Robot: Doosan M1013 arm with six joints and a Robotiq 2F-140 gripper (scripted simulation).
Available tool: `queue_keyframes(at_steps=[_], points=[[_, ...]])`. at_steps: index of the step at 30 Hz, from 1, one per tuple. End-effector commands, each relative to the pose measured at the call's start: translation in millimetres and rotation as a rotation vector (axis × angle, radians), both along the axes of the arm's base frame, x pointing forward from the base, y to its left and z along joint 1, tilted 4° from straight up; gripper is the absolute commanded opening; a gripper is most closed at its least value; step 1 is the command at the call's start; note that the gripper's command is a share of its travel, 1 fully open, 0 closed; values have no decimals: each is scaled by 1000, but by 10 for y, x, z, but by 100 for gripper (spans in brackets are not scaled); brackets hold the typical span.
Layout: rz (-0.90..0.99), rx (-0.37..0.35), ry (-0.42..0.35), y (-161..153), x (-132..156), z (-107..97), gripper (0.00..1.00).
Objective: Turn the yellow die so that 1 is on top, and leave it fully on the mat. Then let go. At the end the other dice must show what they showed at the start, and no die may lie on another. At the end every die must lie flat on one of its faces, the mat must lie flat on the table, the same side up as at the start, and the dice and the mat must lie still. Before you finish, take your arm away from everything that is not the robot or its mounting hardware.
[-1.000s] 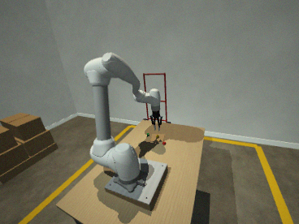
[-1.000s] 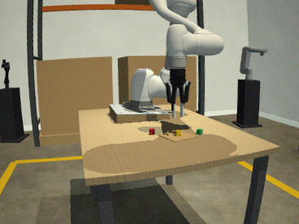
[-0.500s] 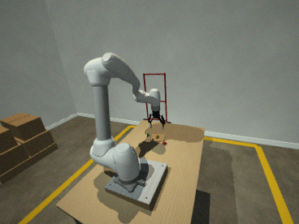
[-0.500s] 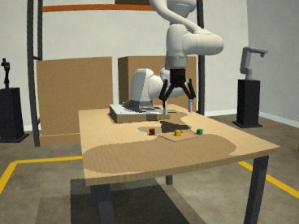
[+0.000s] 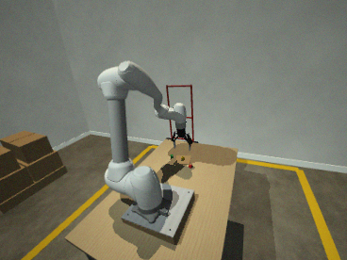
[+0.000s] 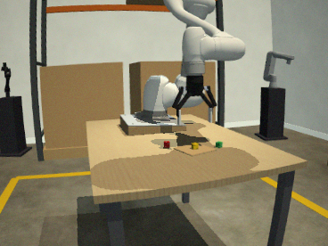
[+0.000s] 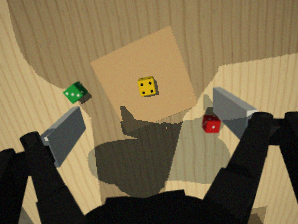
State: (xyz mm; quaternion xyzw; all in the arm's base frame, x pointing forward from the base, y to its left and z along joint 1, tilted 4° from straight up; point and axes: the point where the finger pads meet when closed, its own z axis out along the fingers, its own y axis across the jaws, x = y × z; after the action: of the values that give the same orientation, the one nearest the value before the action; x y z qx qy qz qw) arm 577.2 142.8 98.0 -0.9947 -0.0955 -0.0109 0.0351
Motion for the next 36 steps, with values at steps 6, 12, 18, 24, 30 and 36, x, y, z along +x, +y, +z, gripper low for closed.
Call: queue_keyframes(at_steps=[6, 12, 18, 24, 30, 36], points=[[-284, 3, 20, 0, 1, -13, 100], [-566, 7, 40, -1, 1, -26, 100], [-805, 11, 57, -2, 2, -38, 100], [-931, 13, 66, -2, 2, -44, 100], [-1206, 17, 86, -3, 3, -57, 100], [-1441, 21, 103, -4, 4, -69, 100]])
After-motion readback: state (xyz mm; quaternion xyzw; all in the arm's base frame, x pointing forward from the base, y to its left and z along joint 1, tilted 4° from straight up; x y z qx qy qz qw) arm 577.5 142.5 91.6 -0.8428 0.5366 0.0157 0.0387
